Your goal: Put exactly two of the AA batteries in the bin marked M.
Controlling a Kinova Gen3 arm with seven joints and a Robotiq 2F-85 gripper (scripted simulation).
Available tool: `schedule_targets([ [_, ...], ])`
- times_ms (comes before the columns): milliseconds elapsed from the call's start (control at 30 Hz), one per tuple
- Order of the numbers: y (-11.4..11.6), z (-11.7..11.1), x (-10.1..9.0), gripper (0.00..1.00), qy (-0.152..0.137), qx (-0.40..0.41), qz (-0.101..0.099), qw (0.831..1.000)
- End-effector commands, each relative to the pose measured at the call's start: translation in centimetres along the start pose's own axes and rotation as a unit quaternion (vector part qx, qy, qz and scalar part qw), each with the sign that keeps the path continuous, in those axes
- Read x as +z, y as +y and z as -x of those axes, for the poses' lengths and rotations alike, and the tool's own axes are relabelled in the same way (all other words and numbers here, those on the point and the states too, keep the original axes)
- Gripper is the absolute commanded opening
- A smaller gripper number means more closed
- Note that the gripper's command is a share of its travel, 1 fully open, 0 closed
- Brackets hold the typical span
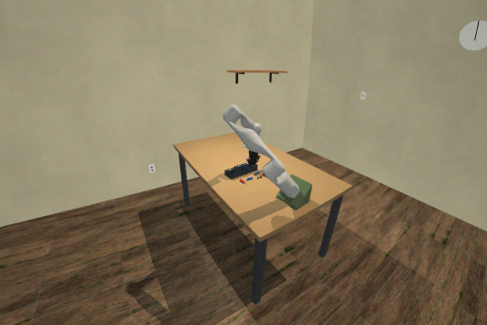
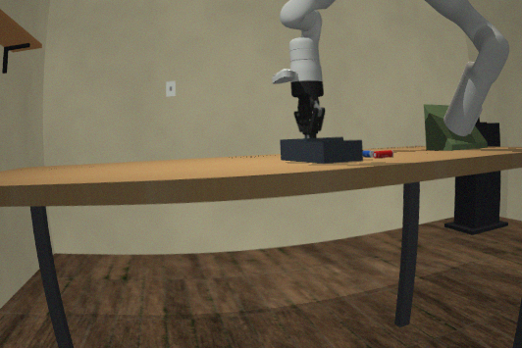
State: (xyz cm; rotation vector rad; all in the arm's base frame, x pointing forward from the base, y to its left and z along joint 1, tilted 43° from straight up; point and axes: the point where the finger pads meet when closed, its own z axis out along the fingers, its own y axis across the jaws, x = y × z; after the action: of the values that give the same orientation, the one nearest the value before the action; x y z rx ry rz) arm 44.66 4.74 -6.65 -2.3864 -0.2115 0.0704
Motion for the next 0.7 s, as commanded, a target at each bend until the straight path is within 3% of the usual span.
schedule_targets([
  [0, 0.0, 0.0, -0.2, 0.09, 0.001, 0.0, 0.001, 1.0],
  [667, 0.0, 0.0, -2.4, 0.09, 0.001, 0.0, 0.001, 1.0],
])
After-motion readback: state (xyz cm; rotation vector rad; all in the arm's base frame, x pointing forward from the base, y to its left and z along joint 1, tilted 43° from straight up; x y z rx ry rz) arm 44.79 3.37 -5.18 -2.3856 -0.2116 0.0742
